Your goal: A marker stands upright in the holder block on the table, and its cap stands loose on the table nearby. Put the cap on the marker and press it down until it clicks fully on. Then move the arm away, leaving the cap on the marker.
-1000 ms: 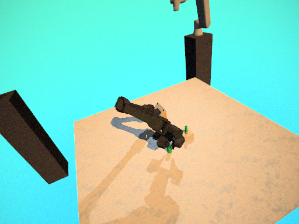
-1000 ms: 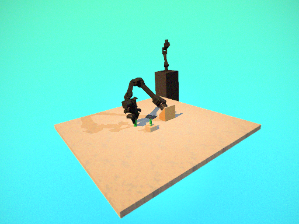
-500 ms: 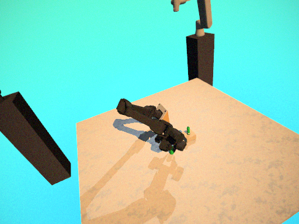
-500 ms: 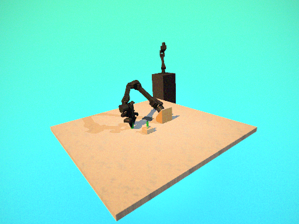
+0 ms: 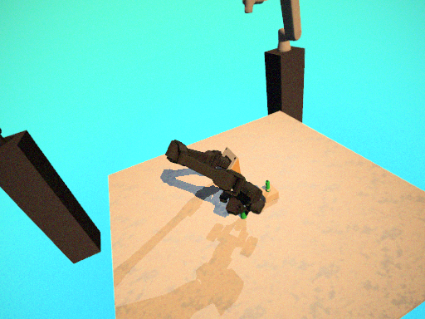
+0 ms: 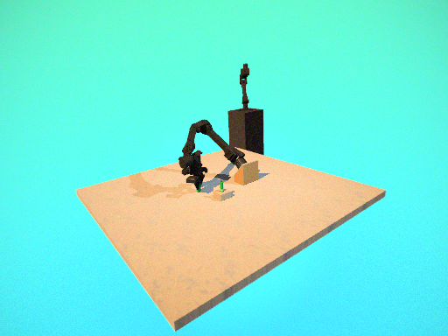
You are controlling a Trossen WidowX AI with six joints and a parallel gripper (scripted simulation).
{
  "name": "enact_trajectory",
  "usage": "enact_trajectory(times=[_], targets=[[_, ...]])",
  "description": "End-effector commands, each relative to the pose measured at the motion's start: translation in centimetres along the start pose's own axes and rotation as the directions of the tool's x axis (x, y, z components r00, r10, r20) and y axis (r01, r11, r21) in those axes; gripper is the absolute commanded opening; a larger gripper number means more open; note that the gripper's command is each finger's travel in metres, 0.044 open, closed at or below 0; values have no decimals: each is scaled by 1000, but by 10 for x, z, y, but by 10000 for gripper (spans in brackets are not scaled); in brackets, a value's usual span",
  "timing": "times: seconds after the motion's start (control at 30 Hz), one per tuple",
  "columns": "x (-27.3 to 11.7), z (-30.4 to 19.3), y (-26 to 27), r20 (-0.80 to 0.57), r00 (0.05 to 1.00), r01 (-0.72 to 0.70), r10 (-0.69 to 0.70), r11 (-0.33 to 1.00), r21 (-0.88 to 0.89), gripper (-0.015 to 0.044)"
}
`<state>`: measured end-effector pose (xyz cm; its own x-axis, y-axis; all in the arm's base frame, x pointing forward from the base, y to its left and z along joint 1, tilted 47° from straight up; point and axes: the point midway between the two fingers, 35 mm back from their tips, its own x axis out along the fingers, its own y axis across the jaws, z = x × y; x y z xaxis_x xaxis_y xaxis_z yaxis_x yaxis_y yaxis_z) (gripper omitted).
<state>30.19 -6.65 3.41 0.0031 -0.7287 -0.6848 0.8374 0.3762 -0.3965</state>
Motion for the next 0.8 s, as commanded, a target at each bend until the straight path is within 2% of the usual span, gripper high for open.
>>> enact_trajectory(times=[0.0,0.6,0.77], targets=[[-12,1,3,3,1000,-10,10,1000,5,0],[-56,-1,2,3,1000,-9,9,1000,5,0],[-62,-16,12,-7,1000,-20,20,1000,2,0]])
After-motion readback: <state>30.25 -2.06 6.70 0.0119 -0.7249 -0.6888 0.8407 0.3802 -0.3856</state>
